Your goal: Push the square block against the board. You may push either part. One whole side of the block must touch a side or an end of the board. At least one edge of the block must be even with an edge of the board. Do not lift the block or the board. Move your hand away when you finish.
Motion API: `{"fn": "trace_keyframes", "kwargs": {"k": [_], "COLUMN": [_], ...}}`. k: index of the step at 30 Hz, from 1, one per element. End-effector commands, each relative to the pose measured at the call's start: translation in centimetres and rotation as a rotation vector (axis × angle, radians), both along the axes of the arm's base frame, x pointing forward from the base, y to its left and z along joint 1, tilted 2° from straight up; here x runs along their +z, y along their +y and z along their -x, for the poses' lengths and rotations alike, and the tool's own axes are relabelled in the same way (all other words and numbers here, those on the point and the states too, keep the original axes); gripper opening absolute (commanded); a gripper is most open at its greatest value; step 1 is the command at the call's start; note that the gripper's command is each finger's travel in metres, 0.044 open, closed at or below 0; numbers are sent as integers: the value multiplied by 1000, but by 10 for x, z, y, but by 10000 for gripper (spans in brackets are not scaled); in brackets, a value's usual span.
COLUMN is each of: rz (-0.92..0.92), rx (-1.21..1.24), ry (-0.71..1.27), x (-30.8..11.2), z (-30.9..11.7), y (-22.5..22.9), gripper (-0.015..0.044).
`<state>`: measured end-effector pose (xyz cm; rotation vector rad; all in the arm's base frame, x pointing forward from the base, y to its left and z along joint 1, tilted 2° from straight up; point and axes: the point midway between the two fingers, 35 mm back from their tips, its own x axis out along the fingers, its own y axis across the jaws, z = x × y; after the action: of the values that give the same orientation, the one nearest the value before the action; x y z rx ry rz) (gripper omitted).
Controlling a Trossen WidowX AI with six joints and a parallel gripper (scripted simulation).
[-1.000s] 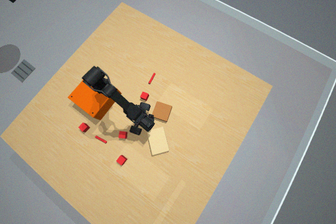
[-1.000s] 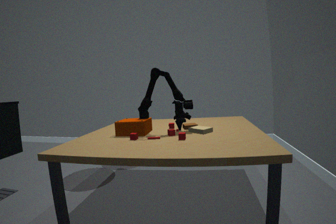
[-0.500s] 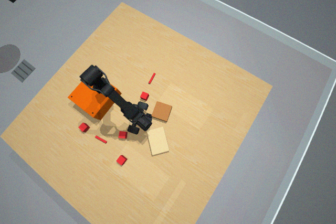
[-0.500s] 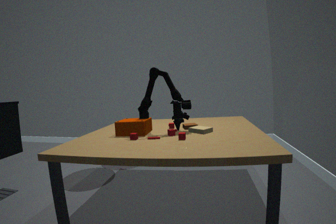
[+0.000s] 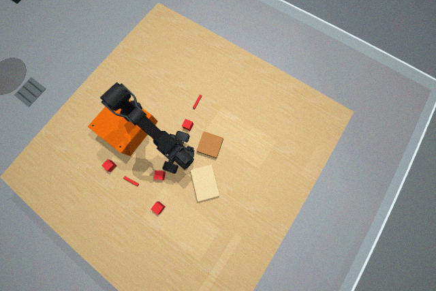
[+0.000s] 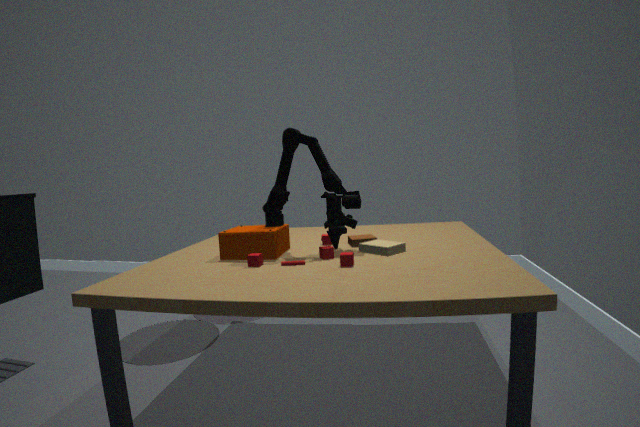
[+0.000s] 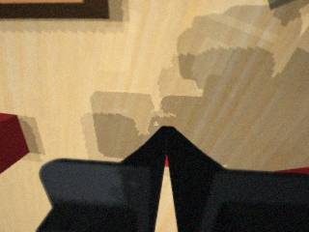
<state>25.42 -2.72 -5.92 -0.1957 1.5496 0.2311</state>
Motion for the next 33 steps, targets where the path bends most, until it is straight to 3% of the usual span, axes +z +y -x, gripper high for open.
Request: {"fn": "trace_keyframes", "kwargs": {"k": [1,33], "rz": [4,5], "rx": [6,6], "ry": [-4,-2], "x": [1,-1], "z": [4,30], "y": [-2,-7], "gripper": [0,0]}}
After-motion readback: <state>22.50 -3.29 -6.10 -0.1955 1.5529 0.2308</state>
